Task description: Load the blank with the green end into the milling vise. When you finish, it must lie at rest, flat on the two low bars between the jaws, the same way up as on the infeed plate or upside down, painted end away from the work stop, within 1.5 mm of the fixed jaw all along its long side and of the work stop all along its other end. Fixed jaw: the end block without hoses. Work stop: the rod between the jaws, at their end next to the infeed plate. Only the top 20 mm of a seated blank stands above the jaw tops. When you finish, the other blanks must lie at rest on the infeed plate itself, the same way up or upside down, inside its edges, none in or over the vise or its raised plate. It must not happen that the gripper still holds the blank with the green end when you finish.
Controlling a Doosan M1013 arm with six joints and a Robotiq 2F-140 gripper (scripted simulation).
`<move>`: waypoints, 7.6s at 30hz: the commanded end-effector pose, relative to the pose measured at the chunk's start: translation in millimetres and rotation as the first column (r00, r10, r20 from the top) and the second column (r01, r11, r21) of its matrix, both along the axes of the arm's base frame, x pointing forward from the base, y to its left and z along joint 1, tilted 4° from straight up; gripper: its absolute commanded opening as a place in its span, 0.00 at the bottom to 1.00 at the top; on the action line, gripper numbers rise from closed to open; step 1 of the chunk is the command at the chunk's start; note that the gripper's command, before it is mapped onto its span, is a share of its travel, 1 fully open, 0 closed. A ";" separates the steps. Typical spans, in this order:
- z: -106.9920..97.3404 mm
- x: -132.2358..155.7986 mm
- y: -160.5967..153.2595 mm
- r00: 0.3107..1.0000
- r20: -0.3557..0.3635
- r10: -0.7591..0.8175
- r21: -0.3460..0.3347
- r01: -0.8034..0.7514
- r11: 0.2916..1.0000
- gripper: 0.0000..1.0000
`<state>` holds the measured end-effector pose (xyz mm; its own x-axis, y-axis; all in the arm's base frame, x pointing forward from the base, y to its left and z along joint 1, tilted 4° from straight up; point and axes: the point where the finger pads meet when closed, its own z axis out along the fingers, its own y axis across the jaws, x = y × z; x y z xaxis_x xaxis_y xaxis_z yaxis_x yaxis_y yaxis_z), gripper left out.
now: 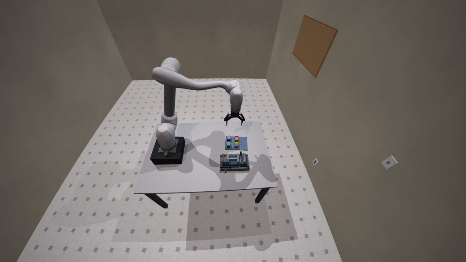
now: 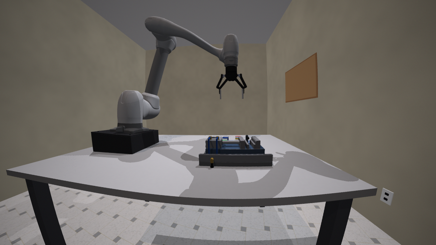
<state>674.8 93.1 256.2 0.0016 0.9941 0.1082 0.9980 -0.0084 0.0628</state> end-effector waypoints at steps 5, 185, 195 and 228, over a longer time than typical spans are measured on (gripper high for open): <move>0.3 0.0 0.8 0.997 -0.006 -0.077 -0.063 0.077 0.995 1.00; 0.2 0.2 -0.1 -0.324 -0.022 0.946 -0.151 -0.934 -0.323 1.00; 0.2 0.2 -0.1 -0.450 -0.033 0.892 -0.156 -0.880 -0.449 1.00; 0.2 0.2 -0.1 -0.792 -0.074 0.605 -0.161 -0.590 -0.792 1.00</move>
<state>675.1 93.1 256.3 -0.6241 -0.7796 -0.0529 -0.7803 0.6253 -0.0090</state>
